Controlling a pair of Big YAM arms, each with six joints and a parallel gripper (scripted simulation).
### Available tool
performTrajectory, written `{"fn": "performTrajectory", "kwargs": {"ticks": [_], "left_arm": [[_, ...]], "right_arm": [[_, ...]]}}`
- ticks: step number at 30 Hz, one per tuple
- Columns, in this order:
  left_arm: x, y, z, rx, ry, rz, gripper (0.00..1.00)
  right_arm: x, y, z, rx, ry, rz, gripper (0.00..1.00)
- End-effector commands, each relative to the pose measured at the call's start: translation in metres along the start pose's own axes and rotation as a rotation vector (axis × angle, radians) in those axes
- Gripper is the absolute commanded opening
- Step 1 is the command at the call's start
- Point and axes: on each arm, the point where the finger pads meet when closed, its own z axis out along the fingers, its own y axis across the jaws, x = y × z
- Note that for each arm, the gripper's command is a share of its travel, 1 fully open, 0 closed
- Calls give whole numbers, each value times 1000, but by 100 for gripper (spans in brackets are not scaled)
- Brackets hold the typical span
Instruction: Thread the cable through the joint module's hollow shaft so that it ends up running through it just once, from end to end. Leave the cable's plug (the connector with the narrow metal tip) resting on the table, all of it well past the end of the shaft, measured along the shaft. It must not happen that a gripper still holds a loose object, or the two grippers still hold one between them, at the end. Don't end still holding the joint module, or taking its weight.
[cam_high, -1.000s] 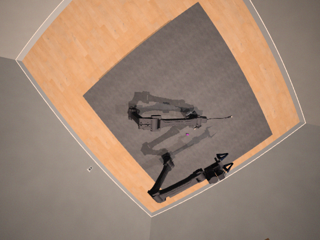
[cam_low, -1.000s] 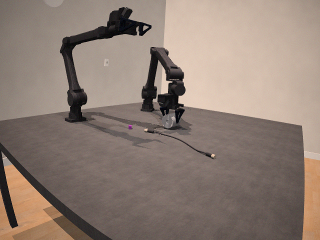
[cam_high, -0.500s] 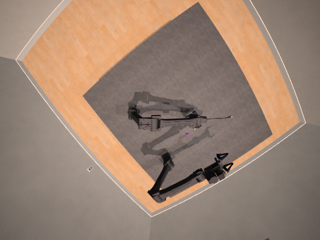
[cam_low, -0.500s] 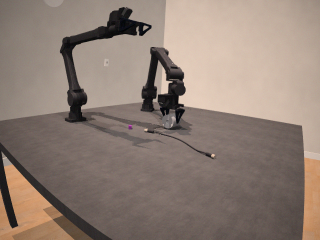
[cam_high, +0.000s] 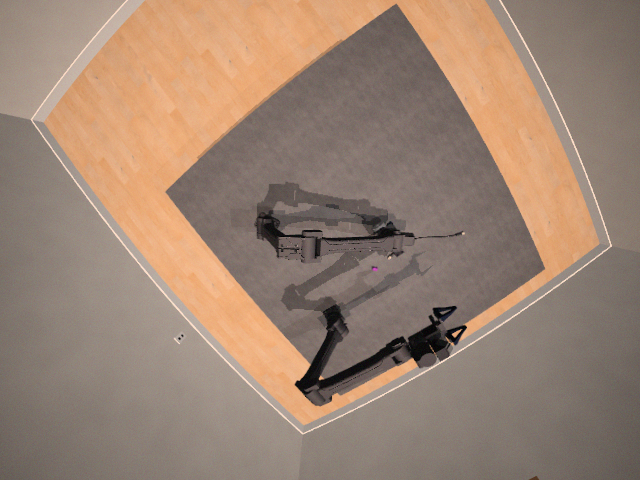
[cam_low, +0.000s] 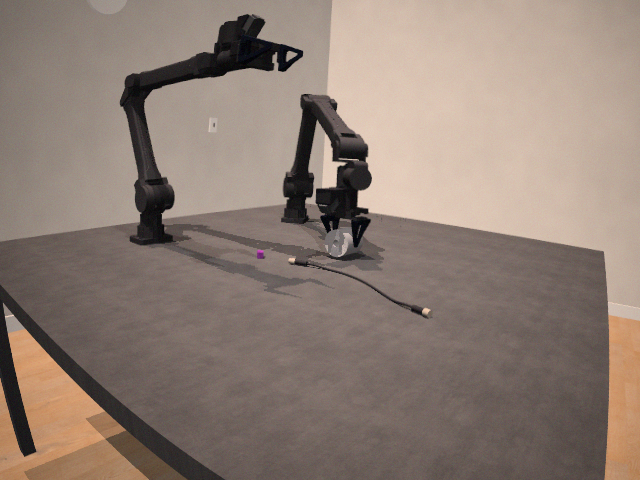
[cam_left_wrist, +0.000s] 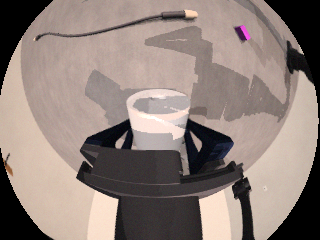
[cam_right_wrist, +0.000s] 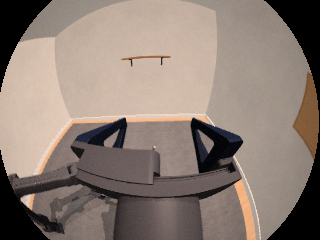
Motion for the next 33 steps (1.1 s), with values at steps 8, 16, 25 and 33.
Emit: {"fn": "performTrajectory", "kwargs": {"ticks": [8,16,25,33], "left_arm": [[-21,32,-57,-109,-84,-1,70],[-21,29,-54,-102,-79,0,70],[-23,31,-53,-107,-83,-1,70],[-21,27,-41,-86,-66,-1,70]], "right_arm": [[-26,-2,-3,2,-41,13,100],[-26,-2,-3,2,-41,13,100],[-26,-2,-3,2,-41,13,100],[-26,-2,-3,2,-41,13,100]]}}
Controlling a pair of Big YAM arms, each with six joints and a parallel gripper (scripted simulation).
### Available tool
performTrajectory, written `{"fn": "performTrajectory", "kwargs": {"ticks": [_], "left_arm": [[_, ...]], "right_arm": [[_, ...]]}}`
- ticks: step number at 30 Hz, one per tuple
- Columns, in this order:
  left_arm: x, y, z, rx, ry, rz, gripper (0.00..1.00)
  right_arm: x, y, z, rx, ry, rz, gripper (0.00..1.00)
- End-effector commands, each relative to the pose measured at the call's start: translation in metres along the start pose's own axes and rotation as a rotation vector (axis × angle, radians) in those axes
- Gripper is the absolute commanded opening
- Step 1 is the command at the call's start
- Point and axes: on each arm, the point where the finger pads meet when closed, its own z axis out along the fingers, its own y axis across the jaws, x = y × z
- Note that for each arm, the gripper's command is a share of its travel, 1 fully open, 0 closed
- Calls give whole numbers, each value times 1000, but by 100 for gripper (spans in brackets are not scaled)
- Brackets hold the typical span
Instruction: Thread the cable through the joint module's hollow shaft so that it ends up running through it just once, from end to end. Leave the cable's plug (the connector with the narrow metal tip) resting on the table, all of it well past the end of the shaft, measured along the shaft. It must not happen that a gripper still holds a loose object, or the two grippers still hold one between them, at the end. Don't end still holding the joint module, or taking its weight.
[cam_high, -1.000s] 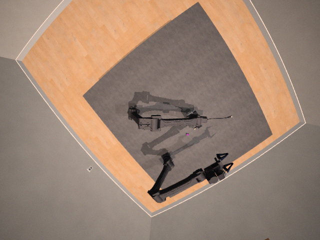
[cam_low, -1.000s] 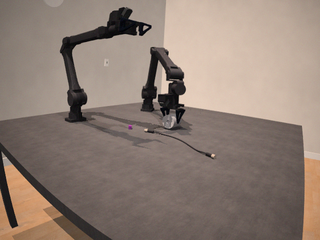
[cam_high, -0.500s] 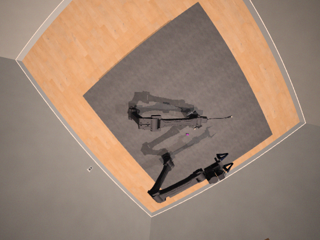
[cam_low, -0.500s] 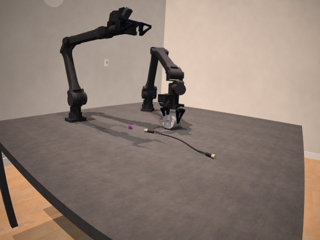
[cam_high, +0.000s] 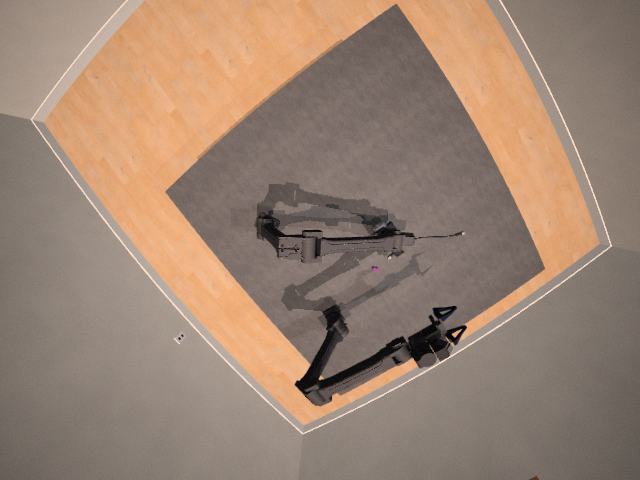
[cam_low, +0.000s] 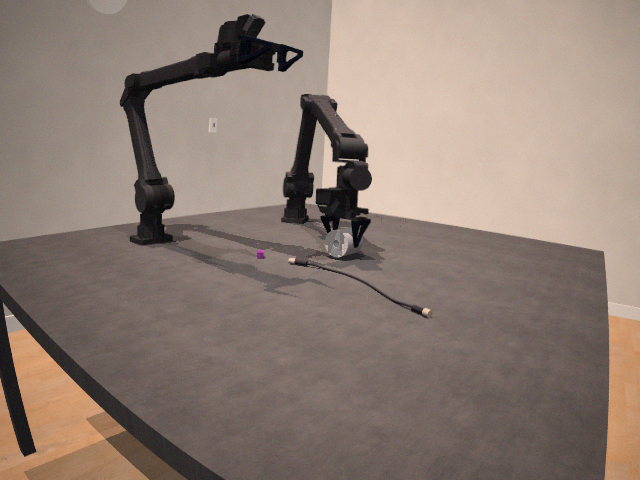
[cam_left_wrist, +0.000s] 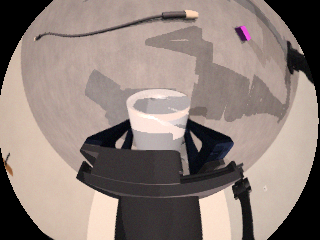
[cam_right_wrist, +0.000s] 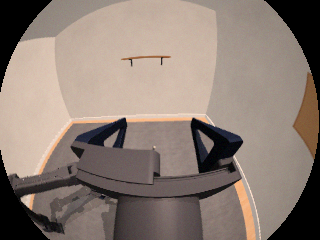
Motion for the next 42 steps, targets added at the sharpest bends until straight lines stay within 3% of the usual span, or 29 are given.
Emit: {"fn": "performTrajectory", "kwargs": {"ticks": [1,33,34,35,36,38,42], "left_arm": [[-22,29,-47,-95,-74,-1,70],[-25,25,-44,-90,-70,-1,70],[-21,24,-35,-75,-57,-1,70],[-26,25,-45,-93,-72,0,96],[-26,24,-45,-93,-72,1,96],[-23,21,-18,-57,-43,1,96],[-6,-2,7,5,8,4,96]], "right_arm": [[-26,-2,-3,2,-41,13,100],[-26,-2,-3,2,-41,13,100],[-26,-2,-3,2,-41,13,100],[-26,-2,-3,2,-41,13,100],[-26,-2,-3,2,-41,13,100],[-26,-2,-3,2,-41,13,100],[-26,-2,-3,2,-41,13,100]]}}
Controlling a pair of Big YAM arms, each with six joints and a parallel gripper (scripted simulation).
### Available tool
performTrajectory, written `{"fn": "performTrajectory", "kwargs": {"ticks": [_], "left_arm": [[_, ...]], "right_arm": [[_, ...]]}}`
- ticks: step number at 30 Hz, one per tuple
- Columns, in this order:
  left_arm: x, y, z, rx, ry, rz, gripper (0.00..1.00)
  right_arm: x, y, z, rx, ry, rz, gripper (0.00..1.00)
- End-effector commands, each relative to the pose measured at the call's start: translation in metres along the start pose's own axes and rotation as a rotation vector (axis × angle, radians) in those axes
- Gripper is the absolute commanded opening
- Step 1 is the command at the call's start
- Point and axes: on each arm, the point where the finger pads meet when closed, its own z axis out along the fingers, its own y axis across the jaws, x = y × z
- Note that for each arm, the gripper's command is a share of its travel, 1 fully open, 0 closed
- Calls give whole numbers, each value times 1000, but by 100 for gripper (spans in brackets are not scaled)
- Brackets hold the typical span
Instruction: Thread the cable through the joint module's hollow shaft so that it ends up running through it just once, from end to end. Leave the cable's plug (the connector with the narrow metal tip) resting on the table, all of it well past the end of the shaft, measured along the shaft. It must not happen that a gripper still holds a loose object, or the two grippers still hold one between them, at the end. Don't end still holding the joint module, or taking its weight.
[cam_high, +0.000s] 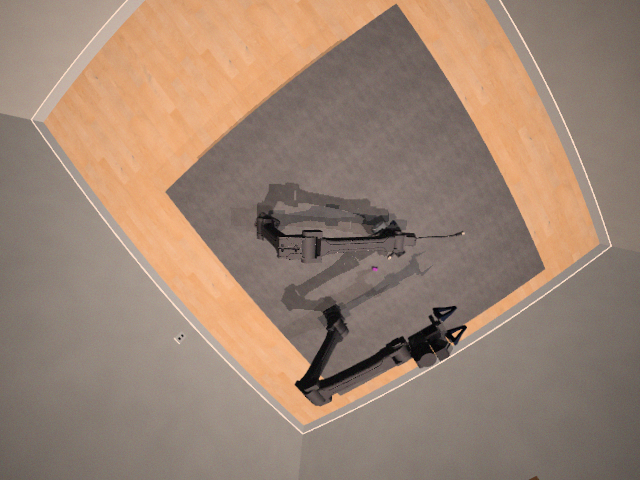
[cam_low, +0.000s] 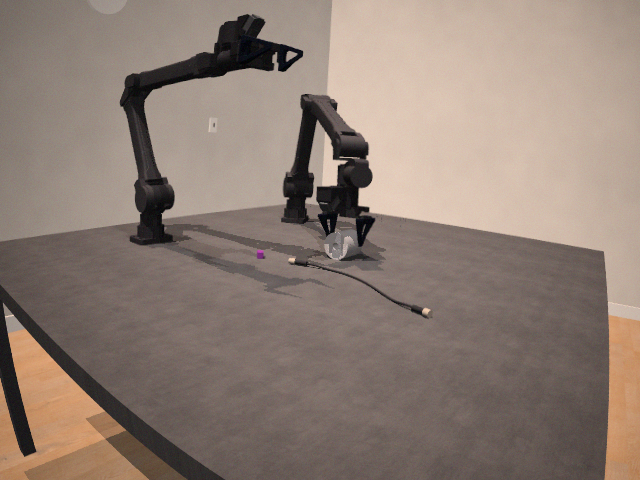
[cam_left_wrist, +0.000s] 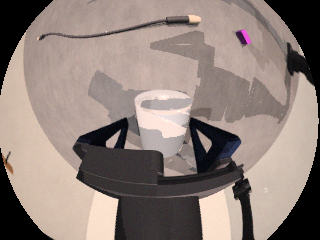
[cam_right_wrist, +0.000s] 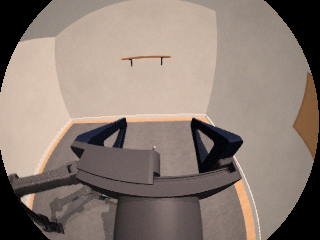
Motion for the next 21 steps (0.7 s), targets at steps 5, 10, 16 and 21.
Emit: {"fn": "performTrajectory", "kwargs": {"ticks": [5,10,16,21], "left_arm": [[-3,-7,11,18,18,5,96],[-2,-7,11,21,20,3,96],[-1,-8,11,25,23,4,96],[-2,-8,11,23,21,4,96]], "right_arm": [[-26,-2,-3,2,-41,13,100],[-26,-2,-3,2,-41,13,100],[-26,-2,-3,2,-41,13,100],[-26,-2,-3,2,-41,13,100]]}}
